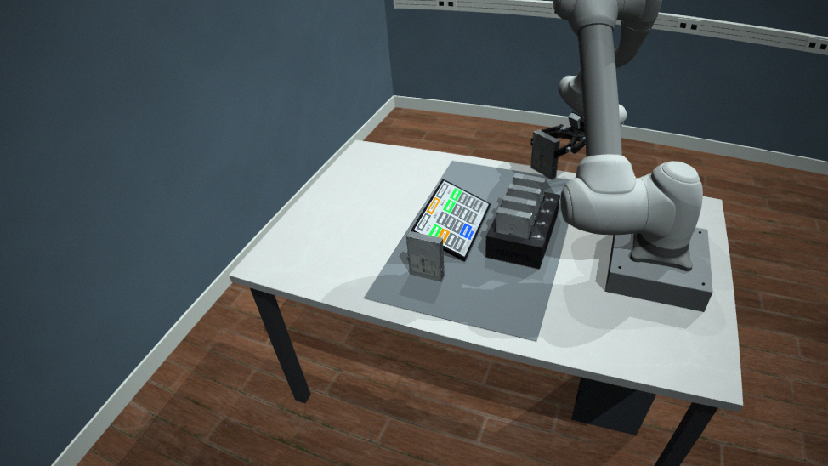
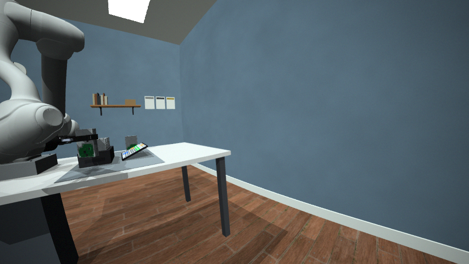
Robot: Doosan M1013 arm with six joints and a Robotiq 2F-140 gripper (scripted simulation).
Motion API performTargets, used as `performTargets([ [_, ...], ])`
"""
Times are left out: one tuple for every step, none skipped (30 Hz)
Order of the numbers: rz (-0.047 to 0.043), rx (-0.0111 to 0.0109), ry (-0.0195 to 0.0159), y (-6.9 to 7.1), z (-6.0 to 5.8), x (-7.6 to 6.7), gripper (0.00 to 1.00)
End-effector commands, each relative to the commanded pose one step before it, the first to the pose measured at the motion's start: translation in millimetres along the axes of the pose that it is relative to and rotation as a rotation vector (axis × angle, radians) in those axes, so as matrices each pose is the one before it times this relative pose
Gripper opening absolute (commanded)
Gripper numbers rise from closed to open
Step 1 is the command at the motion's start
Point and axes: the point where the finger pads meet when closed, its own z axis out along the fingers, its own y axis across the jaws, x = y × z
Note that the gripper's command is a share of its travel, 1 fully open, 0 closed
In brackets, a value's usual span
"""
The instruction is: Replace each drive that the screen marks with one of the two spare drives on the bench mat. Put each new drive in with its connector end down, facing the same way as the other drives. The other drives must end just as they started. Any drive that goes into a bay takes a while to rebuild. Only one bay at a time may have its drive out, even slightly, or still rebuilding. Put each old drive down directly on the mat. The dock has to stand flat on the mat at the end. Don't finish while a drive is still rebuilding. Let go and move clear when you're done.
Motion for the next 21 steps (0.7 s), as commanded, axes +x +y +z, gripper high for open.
performTargets([
  [-0.00126,-0.00006,-0.00015,0.23,-0.13,-5.26,0.1],
  [0.0,0.0,0.0,0.0,0.0,-1.82,0.1],
  [0.0,0.0,0.0,0.0,0.0,-1.81,0.1],
  [0.0,0.0,0.0,0.0,0.0,-1.8,0.1],
  [0.0,0.0,0.0,0.0,0.0,-1.79,0.1],
  [0.0,0.0,0.0,0.0,0.0,-1.77,0.1],
  [0.0,0.0,0.0,0.0,0.0,-1.76,0.1],
  [0.0,0.0,0.0,0.0,0.0,-1.74,0.1],
  [0.0,0.0,0.0,0.0,0.0,0.0,0.1],
  [0.0,0.0,0.0,0.0,0.0,0.0,0.1],
  [0.0,0.0,0.0,0.0,0.0,-1.73,0.1],
  [0.0,0.0,0.0,0.0,0.0,-1.71,0.1],
  [0.0,0.0,0.0,0.0,0.0,-1.7,0.1],
  [0.0,0.0,0.0,0.0,0.0,-1.67,0.1],
  [0.0,0.0,0.0,0.0,0.0,-1.66,0.1],
  [0.0,0.0,0.0,0.0,0.0,-1.64,0.1],
  [0.0,0.0,0.0,0.0,0.0,-1.62,0.1],
  [0.0,0.0,0.0,0.0,0.0,-1.6,0.1],
  [0.0,0.0,0.0,0.0,0.0,-1.58,0.1],
  [0.0,0.0,0.0,0.0,0.0,-1.55,0.1],
  [0.0,0.0,0.0,0.0,0.0,-1.53,0.1],
])
